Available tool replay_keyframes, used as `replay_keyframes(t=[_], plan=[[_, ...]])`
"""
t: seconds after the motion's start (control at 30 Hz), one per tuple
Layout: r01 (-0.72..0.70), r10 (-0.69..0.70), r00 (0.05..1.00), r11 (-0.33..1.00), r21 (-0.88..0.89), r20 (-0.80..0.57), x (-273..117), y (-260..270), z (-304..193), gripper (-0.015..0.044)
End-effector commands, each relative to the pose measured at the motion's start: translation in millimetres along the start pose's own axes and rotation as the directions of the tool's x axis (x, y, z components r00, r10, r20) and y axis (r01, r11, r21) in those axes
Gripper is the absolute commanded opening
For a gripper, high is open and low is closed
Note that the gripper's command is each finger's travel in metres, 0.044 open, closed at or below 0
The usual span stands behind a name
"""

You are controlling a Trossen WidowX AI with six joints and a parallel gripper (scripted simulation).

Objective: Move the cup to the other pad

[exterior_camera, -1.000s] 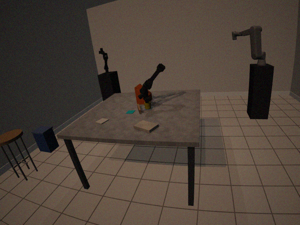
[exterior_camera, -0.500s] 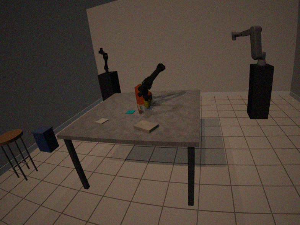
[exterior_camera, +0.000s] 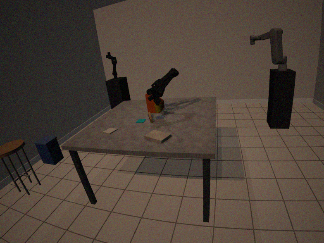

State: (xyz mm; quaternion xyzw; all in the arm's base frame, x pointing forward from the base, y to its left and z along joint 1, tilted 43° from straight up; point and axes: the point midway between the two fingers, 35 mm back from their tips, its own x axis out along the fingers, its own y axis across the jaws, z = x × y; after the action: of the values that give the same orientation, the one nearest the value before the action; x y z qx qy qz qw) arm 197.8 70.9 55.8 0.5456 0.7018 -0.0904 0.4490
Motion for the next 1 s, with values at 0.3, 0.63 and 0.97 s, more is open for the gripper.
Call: replay_keyframes(t=[0.3, 0.63, 0.97], plan=[[-0.001, 0.001, 1.0, 1.0, 0.0, 0.0, -3.0, -0.3, -0.1, 0.0], [-0.001, 0.001, 1.0, 1.0, -0.001, 0.0, -3.1, -0.3, 1.4, 0.0], [0.0, 0.0, 1.0, 1.0, -0.004, 0.002, -3.6, -0.7, 16.4, 0.0]])
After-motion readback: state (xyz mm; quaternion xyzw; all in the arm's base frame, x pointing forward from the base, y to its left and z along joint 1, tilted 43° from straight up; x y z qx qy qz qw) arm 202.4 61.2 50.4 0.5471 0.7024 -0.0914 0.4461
